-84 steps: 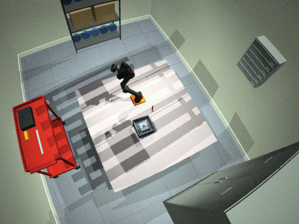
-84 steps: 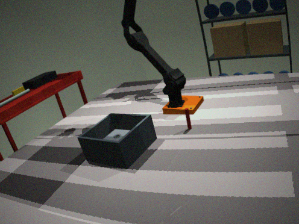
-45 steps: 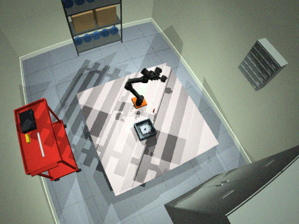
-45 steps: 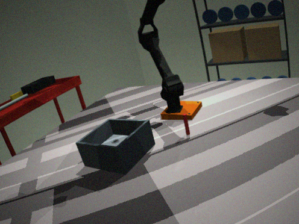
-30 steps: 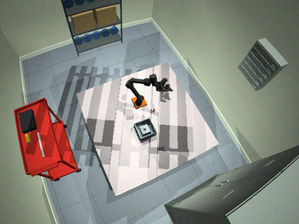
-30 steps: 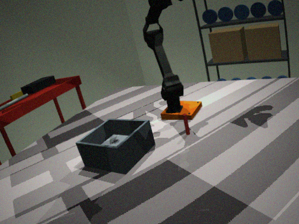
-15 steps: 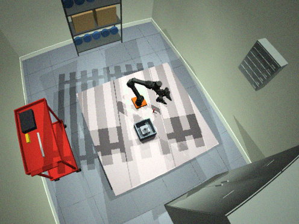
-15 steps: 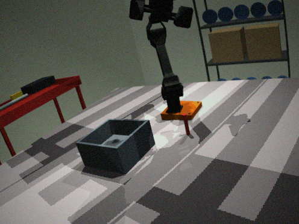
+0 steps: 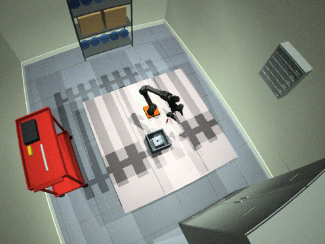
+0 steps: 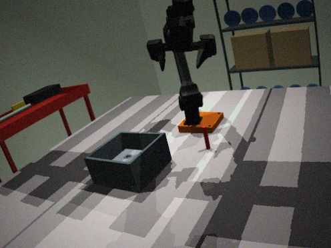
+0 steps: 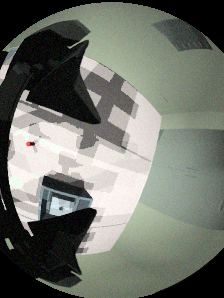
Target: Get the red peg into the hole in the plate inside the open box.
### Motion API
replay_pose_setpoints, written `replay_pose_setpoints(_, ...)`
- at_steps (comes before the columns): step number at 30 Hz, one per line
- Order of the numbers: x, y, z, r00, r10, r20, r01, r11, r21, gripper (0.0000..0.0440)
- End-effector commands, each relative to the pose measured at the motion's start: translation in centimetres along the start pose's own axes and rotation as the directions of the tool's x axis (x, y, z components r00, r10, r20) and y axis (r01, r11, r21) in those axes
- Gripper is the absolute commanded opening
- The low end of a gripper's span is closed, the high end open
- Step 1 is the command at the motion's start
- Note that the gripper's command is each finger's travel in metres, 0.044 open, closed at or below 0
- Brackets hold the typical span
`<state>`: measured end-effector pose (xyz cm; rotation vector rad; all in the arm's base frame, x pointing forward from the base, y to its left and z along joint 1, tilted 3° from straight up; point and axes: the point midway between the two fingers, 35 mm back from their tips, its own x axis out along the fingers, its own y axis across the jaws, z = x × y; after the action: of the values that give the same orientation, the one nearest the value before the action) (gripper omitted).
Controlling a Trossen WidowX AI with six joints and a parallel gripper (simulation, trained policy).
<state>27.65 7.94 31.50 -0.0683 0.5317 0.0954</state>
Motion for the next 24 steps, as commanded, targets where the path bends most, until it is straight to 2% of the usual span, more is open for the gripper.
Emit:
replay_pose_setpoints(1, 1.1, 0.1, -2.9, 0.992, -0.008, -0.122, 0.018, 0.997, 0.078, 0.044)
replay_pose_setpoints(12, 2.1, 0.6, -10.1, 0.907, -0.033, -0.421, 0.157, 0.952, 0.263, 0.044)
replay_pose_setpoints(24, 1.6, 1.8, -17.5, 0.711, -0.082, -0.698, 0.425, 0.841, 0.335, 0.044)
